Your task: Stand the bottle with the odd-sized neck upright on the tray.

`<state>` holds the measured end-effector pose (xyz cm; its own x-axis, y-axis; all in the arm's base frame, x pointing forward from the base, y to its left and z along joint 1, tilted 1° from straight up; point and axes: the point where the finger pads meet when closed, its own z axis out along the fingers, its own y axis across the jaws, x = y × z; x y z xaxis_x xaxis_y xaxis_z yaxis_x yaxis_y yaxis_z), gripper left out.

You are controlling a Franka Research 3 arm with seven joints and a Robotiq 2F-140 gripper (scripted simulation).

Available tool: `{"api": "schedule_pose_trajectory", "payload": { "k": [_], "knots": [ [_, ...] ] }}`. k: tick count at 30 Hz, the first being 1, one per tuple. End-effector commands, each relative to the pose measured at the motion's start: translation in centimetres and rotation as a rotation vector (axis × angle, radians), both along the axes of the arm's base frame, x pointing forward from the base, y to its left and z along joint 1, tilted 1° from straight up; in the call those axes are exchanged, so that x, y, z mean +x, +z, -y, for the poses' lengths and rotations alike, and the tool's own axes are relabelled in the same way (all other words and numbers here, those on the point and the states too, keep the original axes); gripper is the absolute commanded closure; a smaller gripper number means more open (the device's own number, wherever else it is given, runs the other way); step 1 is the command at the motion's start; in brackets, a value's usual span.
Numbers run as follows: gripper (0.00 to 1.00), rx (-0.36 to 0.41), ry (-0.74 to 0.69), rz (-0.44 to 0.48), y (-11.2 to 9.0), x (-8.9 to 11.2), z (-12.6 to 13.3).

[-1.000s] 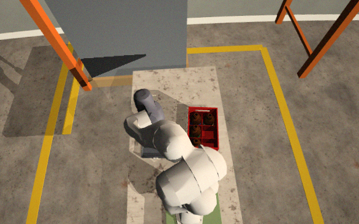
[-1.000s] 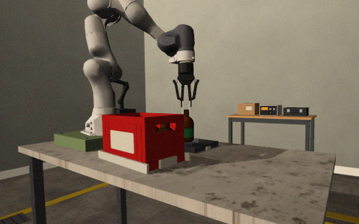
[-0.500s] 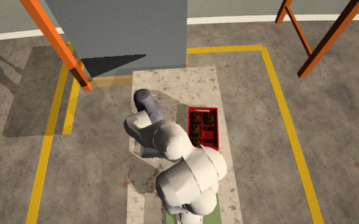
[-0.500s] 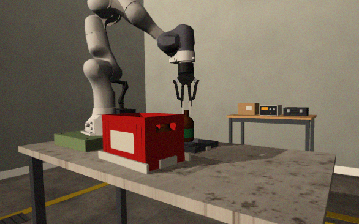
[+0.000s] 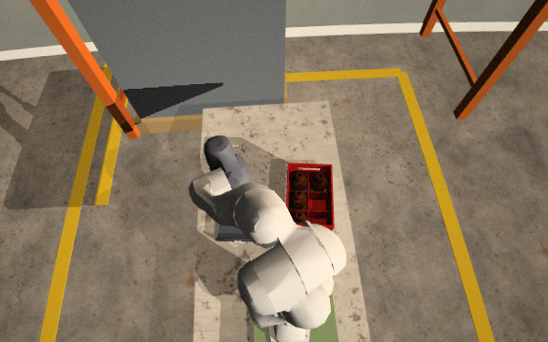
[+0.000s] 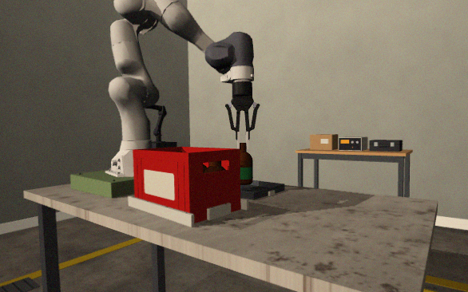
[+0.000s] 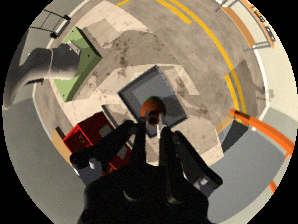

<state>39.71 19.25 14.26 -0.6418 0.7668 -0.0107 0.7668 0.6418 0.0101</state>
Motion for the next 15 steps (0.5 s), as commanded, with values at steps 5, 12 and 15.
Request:
{"api": "schedule_pose_trajectory", "payload": {
  "k": [5,12,15],
  "knots": [
    [0.90,0.000,-0.002,0.005,0.01,0.16,0.04],
    [0.90,0.000,-0.002,0.005,-0.04,0.16,0.12],
    [0.90,0.000,-0.002,0.005,-0.06,0.16,0.17]
  ]
}}
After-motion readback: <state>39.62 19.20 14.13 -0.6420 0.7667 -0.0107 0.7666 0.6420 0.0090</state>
